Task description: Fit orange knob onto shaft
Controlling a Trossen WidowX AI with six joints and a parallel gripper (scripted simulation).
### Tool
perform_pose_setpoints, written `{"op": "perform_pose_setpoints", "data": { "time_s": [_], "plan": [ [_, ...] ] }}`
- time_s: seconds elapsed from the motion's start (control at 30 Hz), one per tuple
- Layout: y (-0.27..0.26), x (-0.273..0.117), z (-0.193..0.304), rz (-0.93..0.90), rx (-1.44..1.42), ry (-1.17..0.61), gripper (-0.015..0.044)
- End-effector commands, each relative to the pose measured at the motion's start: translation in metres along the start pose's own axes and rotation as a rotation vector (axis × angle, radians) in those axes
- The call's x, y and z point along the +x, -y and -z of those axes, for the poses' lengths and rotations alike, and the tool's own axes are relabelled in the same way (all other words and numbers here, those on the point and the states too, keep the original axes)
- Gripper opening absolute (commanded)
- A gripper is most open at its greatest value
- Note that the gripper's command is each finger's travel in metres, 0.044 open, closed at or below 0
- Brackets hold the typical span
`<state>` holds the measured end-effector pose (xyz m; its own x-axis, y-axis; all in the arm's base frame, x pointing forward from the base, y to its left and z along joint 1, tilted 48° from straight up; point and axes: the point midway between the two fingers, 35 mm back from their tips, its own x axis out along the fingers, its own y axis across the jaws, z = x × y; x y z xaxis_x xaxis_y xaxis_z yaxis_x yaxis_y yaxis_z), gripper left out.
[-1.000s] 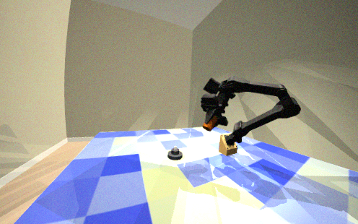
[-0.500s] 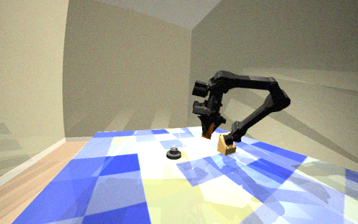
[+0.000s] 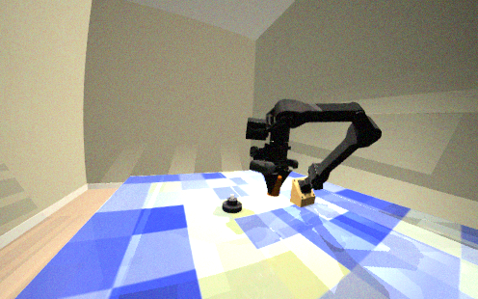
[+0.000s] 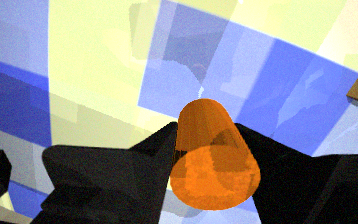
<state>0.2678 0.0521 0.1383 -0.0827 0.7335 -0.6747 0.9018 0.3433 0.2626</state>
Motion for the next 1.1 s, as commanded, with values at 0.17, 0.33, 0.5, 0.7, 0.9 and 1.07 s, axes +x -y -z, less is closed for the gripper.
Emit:
{"op": "perform_pose_setpoints", "data": {
  "time_s": [0.17, 0.33, 0.5, 0.7, 0.9, 1.07],
  "plan": [
    [-0.003, 0.04, -0.005, 0.02, 0.007, 0.003, 0.0],
    [-0.005, 0.064, -0.007, 0.023, 0.006, 0.002, 0.0],
    [-0.005, 0.087, -0.008, 0.025, 0.005, -0.001, 0.0],
    [-0.006, 0.114, -0.008, 0.028, 0.004, -0.01, 0.0],
    [-0.006, 0.125, -0.008, 0.03, 0.003, -0.015, 0.0],
    [-0.006, 0.123, -0.009, 0.031, -0.002, -0.01, 0.0026]
  ]
}}
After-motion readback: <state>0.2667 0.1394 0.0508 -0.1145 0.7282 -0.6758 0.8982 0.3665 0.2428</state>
